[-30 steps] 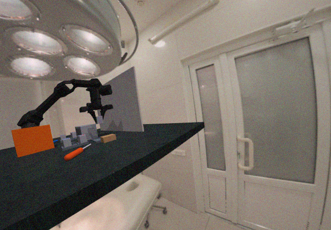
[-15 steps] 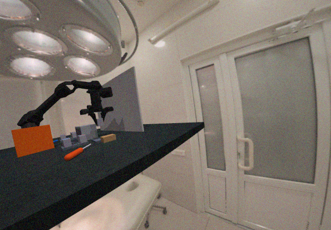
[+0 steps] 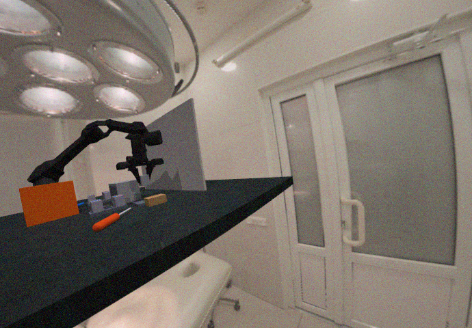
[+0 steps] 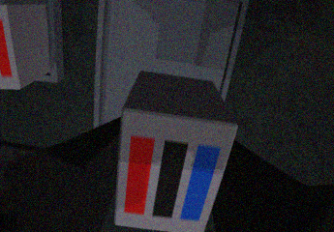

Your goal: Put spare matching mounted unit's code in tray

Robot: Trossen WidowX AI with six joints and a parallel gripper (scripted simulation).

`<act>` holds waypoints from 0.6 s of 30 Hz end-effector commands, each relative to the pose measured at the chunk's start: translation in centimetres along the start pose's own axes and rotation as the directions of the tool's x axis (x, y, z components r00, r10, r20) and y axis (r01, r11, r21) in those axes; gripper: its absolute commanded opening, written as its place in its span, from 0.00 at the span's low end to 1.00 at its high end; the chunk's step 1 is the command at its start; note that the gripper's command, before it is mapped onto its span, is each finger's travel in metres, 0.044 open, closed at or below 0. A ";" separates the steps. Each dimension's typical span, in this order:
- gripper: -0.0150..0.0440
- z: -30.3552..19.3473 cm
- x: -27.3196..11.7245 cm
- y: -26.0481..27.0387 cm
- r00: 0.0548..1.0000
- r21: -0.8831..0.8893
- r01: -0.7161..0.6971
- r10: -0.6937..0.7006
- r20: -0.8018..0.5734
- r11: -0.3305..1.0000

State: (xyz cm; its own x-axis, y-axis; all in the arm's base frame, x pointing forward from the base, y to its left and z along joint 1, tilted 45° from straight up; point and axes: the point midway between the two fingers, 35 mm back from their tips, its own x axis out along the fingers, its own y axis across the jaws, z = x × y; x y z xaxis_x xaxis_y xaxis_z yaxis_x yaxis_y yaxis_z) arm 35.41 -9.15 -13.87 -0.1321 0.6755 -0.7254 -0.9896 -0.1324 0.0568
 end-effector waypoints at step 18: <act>0.25 0.1 2.0 0.1 1.000 0.003 0.002 -0.002 0.004 1.000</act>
State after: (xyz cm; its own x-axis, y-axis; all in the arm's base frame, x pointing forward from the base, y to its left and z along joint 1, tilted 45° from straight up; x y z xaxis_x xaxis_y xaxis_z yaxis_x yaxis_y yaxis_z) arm 35.14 -7.97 -15.06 -0.1319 0.6762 -0.7248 -0.9896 -0.1325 0.0565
